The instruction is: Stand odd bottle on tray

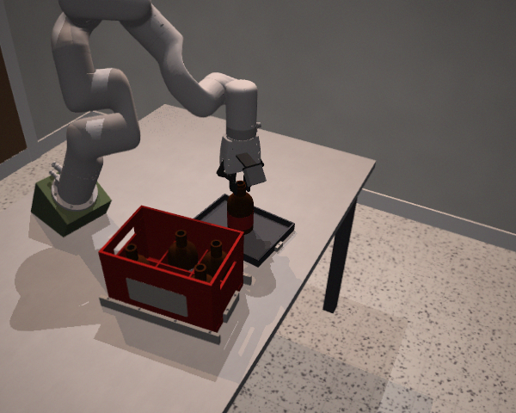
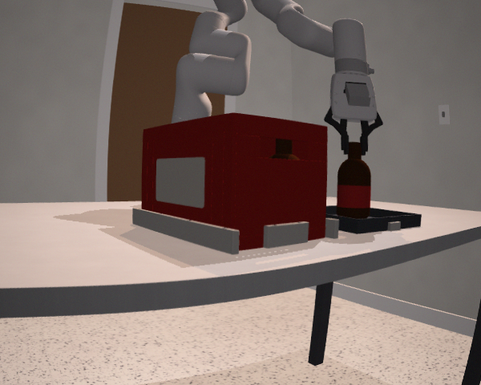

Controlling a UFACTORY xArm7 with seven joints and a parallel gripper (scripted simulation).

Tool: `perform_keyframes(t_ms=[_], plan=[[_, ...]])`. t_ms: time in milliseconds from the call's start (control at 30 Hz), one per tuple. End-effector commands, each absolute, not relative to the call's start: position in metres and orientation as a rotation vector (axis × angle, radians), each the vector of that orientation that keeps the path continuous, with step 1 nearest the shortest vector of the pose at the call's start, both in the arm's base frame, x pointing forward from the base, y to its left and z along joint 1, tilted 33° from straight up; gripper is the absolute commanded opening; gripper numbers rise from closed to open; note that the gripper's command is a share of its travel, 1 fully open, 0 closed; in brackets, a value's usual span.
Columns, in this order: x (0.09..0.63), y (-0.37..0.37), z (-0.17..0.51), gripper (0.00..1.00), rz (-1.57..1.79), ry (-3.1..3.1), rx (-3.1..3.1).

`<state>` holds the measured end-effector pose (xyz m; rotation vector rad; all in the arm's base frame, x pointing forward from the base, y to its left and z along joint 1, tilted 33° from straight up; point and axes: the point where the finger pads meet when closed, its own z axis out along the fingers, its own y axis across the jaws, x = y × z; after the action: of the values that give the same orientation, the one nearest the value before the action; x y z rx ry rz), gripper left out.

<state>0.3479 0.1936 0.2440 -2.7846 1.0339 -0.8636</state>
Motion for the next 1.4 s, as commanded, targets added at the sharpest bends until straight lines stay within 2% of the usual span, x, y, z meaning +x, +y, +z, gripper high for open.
perform_keyframes(t_ms=[0, 1200, 1233, 1367], plan=[[0.3493, 0.1944, 0.2438, 0.0, -0.866, 1.031, -2.782], [0.3511, 0.1939, 0.2408, 0.0, -0.866, 1.031, -2.782], [0.3511, 0.1939, 0.2408, 1.0, -0.866, 1.031, -2.782], [0.3511, 0.1939, 0.2408, 1.0, -0.866, 1.031, -2.782]])
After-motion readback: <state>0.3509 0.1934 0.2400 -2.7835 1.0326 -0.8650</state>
